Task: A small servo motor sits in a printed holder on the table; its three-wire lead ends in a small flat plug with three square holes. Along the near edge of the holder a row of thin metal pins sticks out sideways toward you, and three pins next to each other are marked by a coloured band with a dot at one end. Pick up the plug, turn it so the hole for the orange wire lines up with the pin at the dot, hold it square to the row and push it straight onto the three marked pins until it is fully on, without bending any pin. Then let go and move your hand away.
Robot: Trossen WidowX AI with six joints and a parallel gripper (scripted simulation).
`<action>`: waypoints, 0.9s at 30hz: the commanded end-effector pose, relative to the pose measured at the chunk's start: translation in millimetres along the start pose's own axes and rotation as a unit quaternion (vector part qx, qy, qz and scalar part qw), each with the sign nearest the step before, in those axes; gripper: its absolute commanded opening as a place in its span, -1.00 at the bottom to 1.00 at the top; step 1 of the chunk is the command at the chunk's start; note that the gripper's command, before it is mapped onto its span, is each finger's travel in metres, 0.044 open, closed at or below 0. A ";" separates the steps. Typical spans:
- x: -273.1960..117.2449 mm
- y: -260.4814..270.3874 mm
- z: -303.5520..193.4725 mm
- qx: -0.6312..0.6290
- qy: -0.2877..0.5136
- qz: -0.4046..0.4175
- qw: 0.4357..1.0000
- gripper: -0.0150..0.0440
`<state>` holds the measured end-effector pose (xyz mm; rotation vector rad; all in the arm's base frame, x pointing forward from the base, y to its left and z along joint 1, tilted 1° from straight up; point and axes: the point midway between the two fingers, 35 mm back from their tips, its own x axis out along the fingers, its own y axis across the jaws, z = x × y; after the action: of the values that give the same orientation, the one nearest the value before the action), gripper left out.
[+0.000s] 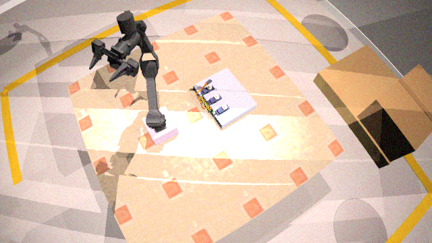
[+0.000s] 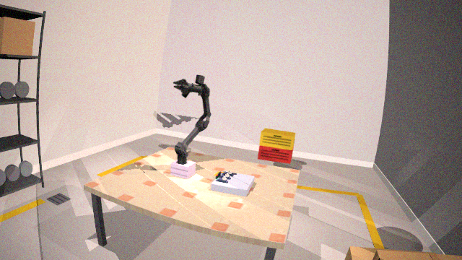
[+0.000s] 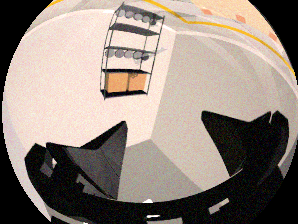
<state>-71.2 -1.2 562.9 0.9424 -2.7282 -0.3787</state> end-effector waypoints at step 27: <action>33.4 -52.3 -0.9 -0.138 0.056 -0.145 0.978 -0.10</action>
<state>-68.9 -54.0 555.5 1.1998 -2.4091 -0.6752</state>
